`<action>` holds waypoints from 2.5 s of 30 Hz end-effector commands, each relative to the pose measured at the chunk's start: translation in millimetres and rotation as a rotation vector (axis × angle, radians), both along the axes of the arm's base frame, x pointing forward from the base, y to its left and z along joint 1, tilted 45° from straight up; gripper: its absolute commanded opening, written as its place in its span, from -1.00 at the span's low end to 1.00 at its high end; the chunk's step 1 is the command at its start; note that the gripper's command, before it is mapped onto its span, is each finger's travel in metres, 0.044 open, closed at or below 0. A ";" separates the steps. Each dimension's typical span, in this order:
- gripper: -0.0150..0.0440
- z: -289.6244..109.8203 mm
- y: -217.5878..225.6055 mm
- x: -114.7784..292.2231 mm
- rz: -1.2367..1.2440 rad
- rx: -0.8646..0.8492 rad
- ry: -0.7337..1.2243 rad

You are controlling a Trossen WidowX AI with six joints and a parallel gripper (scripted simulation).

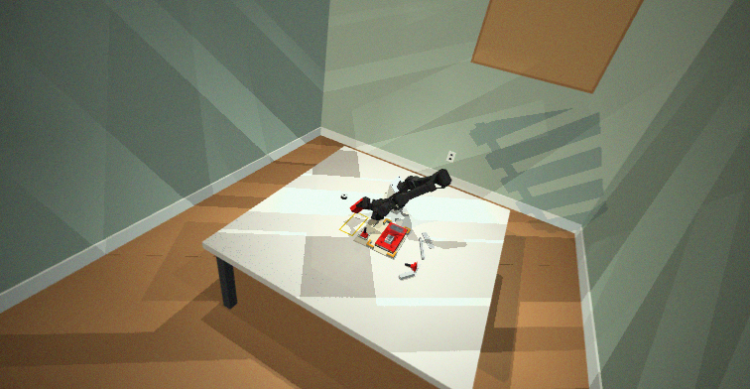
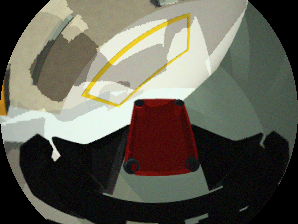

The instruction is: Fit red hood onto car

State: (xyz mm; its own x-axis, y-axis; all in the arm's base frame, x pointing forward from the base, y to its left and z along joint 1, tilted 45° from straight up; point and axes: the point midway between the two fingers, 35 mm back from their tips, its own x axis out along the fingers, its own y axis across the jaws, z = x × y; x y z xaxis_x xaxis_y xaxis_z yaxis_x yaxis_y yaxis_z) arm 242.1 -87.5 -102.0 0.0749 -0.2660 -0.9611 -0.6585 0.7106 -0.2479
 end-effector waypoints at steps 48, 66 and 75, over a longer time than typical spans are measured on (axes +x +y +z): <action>1.00 -20.0 41.8 5.1 0.691 -0.068 0.196; 1.00 75.2 38.0 3.4 0.708 -0.060 0.203; 1.00 75.2 38.0 3.4 0.708 -0.060 0.203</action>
State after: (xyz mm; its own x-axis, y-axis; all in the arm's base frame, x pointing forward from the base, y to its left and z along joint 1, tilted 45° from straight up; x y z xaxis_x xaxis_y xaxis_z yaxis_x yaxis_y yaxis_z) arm 246.5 -49.3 -24.9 0.0768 -0.2714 -0.9594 -0.9909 0.0858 -0.1036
